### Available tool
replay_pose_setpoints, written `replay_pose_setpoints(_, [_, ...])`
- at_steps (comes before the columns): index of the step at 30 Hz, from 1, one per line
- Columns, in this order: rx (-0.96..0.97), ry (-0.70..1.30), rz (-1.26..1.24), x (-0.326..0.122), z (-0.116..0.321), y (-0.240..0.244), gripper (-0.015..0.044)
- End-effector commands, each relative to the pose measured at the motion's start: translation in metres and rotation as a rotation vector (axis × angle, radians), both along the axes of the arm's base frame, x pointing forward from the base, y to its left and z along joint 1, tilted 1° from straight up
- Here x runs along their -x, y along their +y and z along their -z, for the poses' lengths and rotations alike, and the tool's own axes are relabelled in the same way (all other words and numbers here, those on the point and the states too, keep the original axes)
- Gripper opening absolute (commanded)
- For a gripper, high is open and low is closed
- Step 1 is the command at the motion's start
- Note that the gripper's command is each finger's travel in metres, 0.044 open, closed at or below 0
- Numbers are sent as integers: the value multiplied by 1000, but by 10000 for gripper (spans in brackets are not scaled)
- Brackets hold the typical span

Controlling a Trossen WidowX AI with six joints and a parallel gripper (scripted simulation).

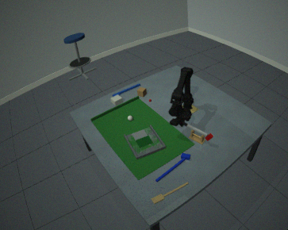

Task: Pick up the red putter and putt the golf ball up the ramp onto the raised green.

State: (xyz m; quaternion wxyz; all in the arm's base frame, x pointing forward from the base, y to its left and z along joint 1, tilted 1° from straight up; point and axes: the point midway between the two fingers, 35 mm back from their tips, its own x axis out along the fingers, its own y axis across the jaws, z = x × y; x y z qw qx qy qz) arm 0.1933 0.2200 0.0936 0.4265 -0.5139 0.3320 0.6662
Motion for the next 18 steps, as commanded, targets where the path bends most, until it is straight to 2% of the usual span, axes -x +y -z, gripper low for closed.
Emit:
replay_pose_setpoints(1, [-20, -13, 0, -3, -25, 3, 0])
replay_pose_setpoints(10, [-19, -11, 0, 1, -68, 0, 0])
replay_pose_setpoints(18, [2, -13, 81, -12, -62, -15, 0])
